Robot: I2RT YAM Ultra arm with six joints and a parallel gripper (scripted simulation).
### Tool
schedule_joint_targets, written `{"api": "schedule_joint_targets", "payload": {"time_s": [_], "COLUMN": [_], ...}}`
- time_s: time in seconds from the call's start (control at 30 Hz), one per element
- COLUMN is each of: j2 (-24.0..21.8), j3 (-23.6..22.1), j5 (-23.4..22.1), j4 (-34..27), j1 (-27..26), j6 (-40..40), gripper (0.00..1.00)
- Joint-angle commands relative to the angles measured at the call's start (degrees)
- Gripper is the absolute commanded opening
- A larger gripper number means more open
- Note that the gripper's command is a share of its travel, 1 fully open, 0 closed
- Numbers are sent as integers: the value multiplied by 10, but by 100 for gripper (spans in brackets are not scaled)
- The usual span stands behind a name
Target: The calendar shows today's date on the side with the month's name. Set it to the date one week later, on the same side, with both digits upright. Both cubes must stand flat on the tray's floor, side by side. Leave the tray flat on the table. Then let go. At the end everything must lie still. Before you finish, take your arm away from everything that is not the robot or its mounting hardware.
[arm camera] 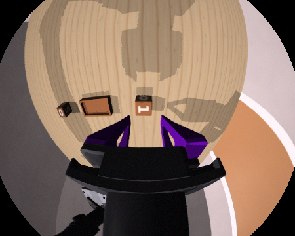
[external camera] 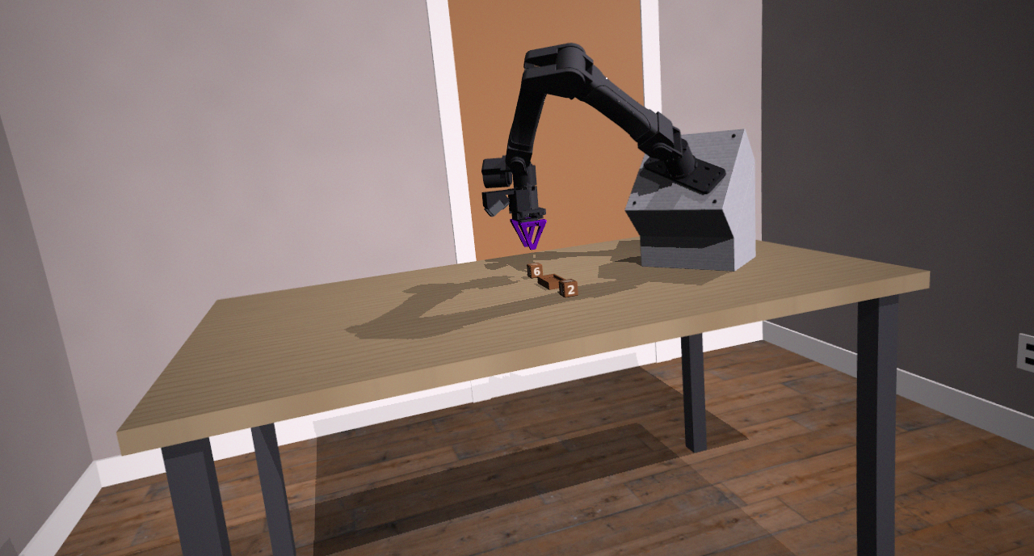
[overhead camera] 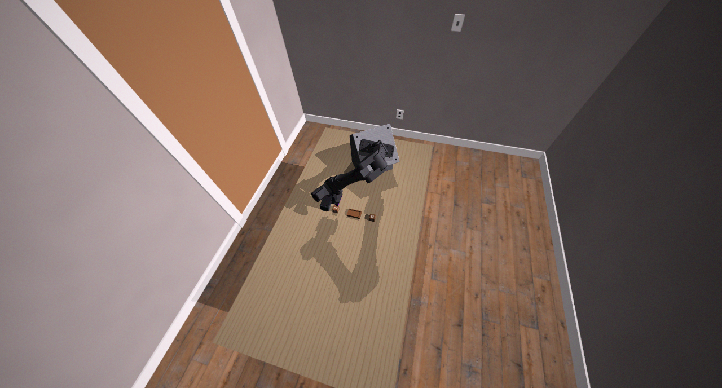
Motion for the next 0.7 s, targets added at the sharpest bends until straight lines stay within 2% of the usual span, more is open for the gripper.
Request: {"api": "schedule_joint_targets", "payload": {"time_s": [0.0,0.33,0.37,0.67], "j2": [-22,-32,-32,-32], "j3": [6,12,12,12], "j5": [-10,-13,-13,-13], "j4": [-53,-79,-79,-79], "j1": [-24,-35,-35,-35], "j6": [-34,-49,-49,-49], "gripper": [47,47,100,100]}}
